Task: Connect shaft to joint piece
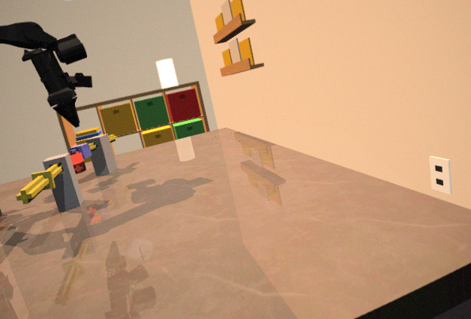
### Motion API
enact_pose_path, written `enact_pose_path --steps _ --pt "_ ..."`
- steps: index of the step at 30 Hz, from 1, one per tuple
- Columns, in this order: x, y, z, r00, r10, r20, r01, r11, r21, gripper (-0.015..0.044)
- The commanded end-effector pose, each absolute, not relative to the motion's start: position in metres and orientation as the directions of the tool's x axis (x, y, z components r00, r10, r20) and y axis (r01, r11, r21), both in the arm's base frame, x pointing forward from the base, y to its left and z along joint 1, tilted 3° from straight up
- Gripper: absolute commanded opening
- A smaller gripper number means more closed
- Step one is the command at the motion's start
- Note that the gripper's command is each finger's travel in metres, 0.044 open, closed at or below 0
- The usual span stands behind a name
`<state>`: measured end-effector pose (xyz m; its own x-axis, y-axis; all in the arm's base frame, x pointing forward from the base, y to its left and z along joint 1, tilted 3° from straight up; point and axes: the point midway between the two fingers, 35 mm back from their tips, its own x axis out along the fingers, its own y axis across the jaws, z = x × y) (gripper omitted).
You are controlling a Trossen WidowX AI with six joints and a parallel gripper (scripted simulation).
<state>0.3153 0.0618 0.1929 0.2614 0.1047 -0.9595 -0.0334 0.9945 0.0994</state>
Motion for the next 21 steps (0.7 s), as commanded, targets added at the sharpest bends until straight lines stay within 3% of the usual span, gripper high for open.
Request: enact_pose_path --steps 1,4,12,21 --pt "0.303 0.046 0.175 0.143 0.056 -0.988 0.067 0.996 0.066 0.044" --pt "0.296 0.039 0.168 0.081 0.037 -0.996 0.111 0.993 0.046 0.044" --pt "0.295 0.038 0.167 0.076 0.036 -0.996 0.109 0.993 0.045 0.044" --pt "0.295 0.037 0.164 0.068 0.067 -0.995 -0.12 0.991 0.058 0.044"
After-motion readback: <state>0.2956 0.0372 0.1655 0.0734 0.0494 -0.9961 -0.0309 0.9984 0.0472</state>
